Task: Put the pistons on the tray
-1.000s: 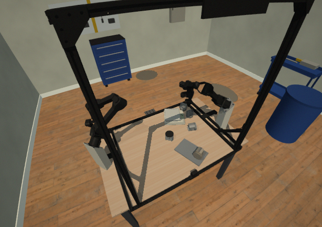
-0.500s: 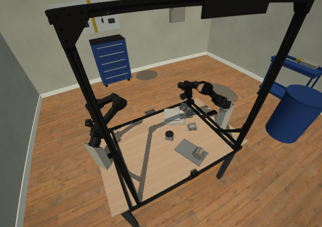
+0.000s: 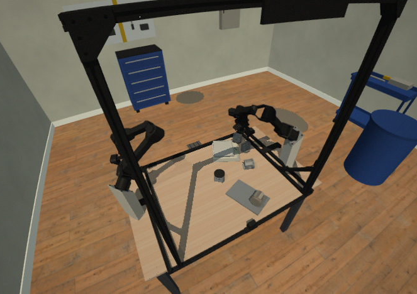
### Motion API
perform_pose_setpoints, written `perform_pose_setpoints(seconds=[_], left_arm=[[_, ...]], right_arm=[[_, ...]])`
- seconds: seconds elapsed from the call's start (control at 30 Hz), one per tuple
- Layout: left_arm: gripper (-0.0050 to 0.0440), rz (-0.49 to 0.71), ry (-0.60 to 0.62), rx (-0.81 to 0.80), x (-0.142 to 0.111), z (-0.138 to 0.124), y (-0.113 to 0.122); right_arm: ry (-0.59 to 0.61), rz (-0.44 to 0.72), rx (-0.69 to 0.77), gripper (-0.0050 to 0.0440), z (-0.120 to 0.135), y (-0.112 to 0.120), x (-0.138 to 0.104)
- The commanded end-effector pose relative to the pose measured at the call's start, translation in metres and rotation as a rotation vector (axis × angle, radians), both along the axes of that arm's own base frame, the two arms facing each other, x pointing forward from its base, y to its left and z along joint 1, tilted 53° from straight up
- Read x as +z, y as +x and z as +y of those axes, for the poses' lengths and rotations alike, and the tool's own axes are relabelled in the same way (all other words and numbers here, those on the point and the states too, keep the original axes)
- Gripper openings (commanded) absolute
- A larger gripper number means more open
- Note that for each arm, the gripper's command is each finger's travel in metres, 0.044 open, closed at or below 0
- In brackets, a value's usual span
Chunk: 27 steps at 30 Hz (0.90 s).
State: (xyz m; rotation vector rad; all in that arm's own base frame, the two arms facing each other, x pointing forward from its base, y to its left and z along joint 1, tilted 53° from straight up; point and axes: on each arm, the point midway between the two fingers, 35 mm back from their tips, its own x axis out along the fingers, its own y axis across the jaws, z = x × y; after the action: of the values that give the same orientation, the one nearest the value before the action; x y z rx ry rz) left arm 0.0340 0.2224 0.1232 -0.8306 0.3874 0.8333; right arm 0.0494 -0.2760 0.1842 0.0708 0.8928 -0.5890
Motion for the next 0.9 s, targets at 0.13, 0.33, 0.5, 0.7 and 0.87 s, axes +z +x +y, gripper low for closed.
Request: perform_pose_setpoints(seconds=[0.13,0.33,0.5,0.7,0.87], left_arm=[[0.0440,-0.001,0.000,-0.001,0.000,0.000,0.000],[0.0440,-0.001,0.000,-0.001,0.000,0.000,0.000],[0.0440,-0.001,0.000,-0.001,0.000,0.000,0.000],[0.0440,-0.001,0.000,-0.001,0.000,0.000,0.000],[0.0440,-0.001,0.000,-0.001,0.000,0.000,0.000]], right_arm=[[-0.075,0.120,0.099,0.0378,0.000,0.000,0.002],[-0.075,0.120,0.099,0.0378,-0.005,0.006,-0.004],[-0.075,0.120,0.099,0.0378,-0.009,0.012,-0.009],[-0.075,0.120,0.099,0.0378,-0.012,0.016,-0.013],[-0.075,0.120,0.099,0.0378,-0.016,0.021,-0.018]])
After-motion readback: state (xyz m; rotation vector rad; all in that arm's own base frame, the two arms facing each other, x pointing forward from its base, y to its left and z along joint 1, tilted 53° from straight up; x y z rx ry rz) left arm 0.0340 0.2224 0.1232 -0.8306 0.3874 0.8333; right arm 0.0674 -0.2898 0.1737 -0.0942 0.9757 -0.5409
